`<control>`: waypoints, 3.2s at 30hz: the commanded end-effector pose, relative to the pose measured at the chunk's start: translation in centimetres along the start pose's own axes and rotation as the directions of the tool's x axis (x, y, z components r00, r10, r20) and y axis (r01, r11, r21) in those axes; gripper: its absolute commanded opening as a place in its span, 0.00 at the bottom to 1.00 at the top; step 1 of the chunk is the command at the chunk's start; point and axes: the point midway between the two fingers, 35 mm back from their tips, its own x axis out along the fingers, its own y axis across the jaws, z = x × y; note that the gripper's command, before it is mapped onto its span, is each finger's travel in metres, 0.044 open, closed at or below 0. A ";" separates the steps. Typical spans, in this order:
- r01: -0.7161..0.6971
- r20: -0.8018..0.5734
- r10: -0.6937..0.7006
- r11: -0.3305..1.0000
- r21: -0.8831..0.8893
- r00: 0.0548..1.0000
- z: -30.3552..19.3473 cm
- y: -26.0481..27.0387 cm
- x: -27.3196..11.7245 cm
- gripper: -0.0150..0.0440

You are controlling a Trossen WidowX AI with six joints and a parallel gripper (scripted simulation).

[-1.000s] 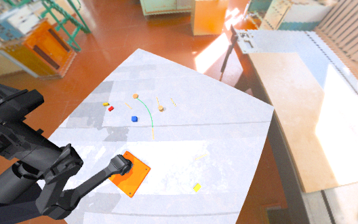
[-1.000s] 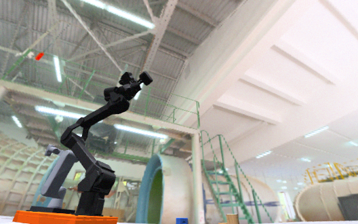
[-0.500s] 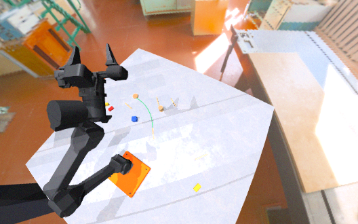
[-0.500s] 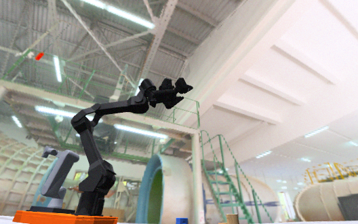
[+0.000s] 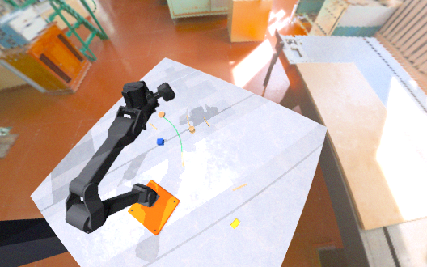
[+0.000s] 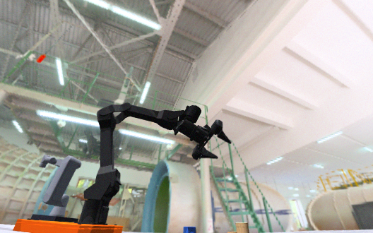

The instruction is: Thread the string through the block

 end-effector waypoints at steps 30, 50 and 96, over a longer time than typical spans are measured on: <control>-0.921 -0.847 0.362 0.184 -0.344 0.389 -19.1 15.1 -0.5 0.96; -0.920 -0.844 0.367 0.189 -0.344 0.391 -19.1 15.2 -0.5 0.44; -0.920 -0.844 0.367 0.189 -0.344 0.391 -19.1 15.2 -0.5 0.25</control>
